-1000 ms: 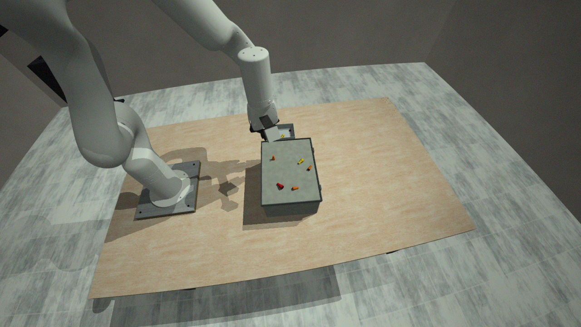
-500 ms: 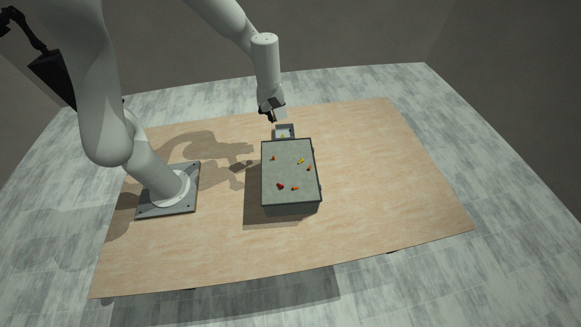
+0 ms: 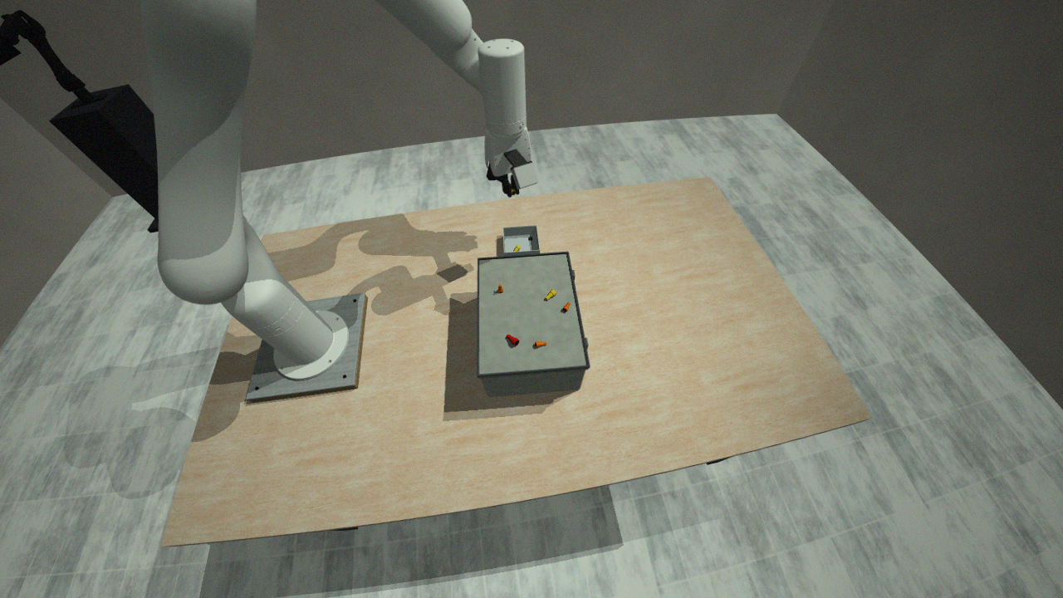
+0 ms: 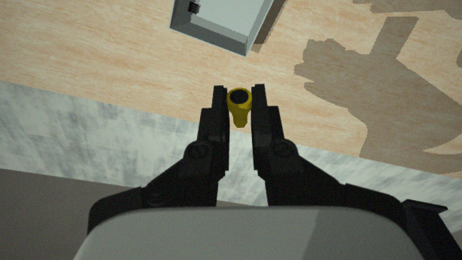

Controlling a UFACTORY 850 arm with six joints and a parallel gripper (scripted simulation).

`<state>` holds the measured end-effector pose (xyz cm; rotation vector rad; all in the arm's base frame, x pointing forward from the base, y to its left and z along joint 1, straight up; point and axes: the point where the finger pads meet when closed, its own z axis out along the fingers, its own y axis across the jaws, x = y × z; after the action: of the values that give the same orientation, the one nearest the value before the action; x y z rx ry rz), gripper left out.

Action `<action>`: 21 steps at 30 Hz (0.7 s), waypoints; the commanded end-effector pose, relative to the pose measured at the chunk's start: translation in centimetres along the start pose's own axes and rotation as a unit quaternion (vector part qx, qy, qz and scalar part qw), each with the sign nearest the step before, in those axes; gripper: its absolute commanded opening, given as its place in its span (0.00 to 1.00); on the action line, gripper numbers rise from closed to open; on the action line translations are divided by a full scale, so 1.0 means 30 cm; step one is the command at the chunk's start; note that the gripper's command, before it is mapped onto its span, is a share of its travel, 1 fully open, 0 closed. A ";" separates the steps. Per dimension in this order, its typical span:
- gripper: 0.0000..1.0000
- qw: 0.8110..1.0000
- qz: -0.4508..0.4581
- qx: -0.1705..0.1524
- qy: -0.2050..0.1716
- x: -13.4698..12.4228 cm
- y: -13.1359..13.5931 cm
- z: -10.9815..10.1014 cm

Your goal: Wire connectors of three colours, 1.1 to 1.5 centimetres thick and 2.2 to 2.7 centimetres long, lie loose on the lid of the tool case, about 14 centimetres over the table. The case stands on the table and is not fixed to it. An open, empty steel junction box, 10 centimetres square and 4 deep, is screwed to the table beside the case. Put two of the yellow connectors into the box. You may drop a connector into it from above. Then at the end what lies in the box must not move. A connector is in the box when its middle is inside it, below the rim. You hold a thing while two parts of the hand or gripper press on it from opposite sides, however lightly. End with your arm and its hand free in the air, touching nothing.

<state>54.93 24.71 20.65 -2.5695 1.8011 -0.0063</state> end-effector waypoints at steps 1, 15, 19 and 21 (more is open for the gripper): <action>0.02 1.000 0.000 0.000 0.000 -0.031 -0.034 -0.003; 0.02 1.000 0.000 0.000 0.000 -0.054 -0.055 -0.003; 0.02 1.000 0.000 0.000 0.000 -0.054 -0.055 -0.003; 0.02 1.000 0.000 0.000 0.000 -0.054 -0.055 0.000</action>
<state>55.85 26.74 20.63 -2.5707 1.8030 -0.0065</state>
